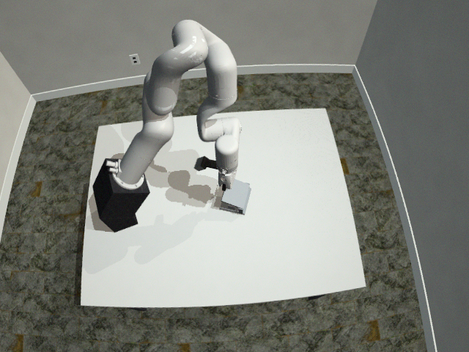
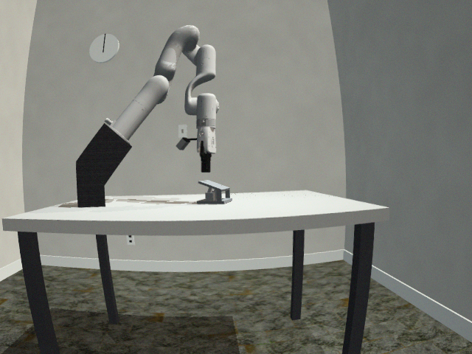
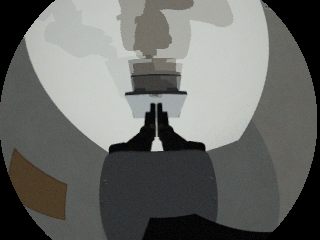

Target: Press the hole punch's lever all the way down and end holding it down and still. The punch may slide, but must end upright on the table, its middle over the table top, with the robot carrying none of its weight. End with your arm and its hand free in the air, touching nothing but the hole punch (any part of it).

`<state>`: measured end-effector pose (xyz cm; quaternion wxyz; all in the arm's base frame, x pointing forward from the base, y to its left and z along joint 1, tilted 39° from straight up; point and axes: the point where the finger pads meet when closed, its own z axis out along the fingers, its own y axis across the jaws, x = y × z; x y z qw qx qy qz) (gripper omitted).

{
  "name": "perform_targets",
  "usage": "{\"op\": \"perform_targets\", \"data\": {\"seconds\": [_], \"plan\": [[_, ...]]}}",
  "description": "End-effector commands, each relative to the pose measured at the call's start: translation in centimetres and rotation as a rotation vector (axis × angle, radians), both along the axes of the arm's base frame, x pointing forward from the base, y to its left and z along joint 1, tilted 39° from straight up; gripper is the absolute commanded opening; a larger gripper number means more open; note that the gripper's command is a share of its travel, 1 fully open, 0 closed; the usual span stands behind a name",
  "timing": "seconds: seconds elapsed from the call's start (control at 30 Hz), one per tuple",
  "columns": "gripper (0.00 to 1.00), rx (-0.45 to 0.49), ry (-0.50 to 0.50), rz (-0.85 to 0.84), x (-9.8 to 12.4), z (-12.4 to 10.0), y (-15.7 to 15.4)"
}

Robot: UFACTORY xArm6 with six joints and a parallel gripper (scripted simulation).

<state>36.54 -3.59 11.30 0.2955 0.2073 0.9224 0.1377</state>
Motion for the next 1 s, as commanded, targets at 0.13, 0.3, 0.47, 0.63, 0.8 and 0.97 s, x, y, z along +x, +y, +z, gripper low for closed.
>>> {"op": "perform_targets", "data": {"seconds": [0.13,0.3,0.47,0.63,0.8,0.97], "plan": [[0.00,-0.004,-0.023,-0.004,1.1,-1.3,0.2],[0.00,-0.004,-0.023,-0.004,1.5,-1.8,0.2],[0.00,-0.004,-0.023,-0.004,1.7,-2.0,0.3],[0.00,-0.004,-0.023,-0.004,1.8,-2.1,0.3],[0.00,-0.004,-0.023,-0.004,1.8,-2.1,0.3],[0.00,-0.004,-0.023,-0.004,1.8,-2.1,0.3]]}}
